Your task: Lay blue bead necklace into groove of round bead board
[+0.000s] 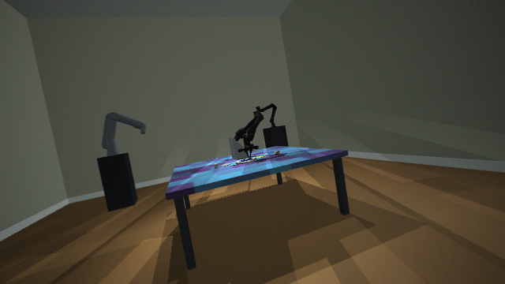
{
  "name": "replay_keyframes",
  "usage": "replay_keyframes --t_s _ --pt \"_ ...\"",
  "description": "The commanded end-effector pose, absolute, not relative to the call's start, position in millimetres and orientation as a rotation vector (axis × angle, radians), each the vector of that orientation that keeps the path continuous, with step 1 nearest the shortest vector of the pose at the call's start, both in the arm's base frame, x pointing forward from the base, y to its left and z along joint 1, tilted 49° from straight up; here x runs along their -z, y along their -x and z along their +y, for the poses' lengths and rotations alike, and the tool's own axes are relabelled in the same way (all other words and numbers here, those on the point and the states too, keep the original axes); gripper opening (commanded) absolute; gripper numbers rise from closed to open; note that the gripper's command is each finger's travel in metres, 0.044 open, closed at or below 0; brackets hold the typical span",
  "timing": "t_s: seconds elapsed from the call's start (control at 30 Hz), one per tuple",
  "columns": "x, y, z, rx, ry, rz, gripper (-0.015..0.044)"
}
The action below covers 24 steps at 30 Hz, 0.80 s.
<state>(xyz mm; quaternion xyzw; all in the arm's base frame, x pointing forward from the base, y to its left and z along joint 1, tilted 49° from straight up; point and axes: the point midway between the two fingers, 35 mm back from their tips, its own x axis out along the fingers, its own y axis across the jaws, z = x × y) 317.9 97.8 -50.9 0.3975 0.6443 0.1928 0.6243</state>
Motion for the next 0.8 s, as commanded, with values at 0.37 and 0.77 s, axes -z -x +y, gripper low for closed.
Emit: replay_keyframes --t_s 0.37,0.77 --pt "30 -315 105 -0.447 -0.912 1.476 0.0000" --pt "31 -314 112 -0.447 -0.912 1.476 0.0000"
